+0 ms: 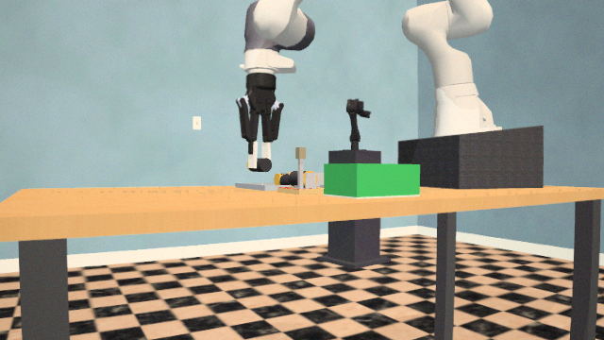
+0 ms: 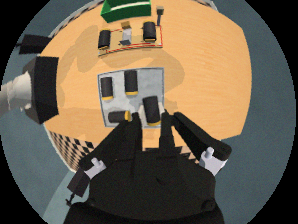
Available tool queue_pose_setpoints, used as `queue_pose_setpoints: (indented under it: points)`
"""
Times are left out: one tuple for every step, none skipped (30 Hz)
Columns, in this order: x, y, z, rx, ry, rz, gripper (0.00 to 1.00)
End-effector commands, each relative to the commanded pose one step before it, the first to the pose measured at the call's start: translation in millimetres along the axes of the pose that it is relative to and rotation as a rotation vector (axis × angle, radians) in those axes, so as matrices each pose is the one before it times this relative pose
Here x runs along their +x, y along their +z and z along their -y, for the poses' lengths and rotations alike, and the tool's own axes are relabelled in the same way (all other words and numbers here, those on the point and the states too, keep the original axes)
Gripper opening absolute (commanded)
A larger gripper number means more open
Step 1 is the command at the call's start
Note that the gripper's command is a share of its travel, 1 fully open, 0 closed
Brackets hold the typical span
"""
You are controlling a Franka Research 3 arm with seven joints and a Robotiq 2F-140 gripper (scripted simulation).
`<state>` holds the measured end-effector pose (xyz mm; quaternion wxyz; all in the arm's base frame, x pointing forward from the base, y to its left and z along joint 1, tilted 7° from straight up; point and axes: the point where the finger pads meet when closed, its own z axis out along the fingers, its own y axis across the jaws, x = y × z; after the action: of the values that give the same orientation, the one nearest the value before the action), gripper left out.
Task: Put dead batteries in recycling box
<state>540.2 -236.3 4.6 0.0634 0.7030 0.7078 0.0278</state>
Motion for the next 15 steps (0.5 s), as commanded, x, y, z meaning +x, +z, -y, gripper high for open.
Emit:
queue_pose_setpoints:
  points:
    - [1.42,-5.44,3.44,0.01088,0.01249,-0.00548,0.16]
    - [0.00,-0.08,0.00,0.00000,0.00000,0.00000,0.16]
    - [0.00,0.00,0.00,0.00000,0.00000,0.00000,0.16]
    - [0.00,0.00,0.00,0.00000,0.00000,0.00000,0.16]
    - [0.00,0.00,0.00,0.00000,0.00000,0.00000,0.16]
    - [0.00,0.00,0.00,0.00000,0.00000,0.00000,0.16]
    - [0.00,0.00,0.00,0.00000,0.00000,0.00000,0.16]
    - [0.00,-0.52,0.00,0.00000,-0.00001,0.00001,0.16]
    - [0.00,-3.04,0.00,0.00000,-0.00001,0.00001,0.16]
    - [0.00,-6.56,0.00,0.00000,0.00000,-0.00001,0.16]
    - [0.00,-9.73,0.00,0.00000,0.00000,0.00000,0.16]
    - [0.00,-11.68,0.00,0.00000,-0.00001,0.00001,0.16]
    - [0.00,-12.05,0.01,0.00000,0.00001,-0.00001,0.16]
    - [0.00,-10.91,-0.01,0.00000,-0.00001,0.00001,0.16]
    - [0.00,-8.56,0.00,0.00000,0.00000,0.00000,0.16]
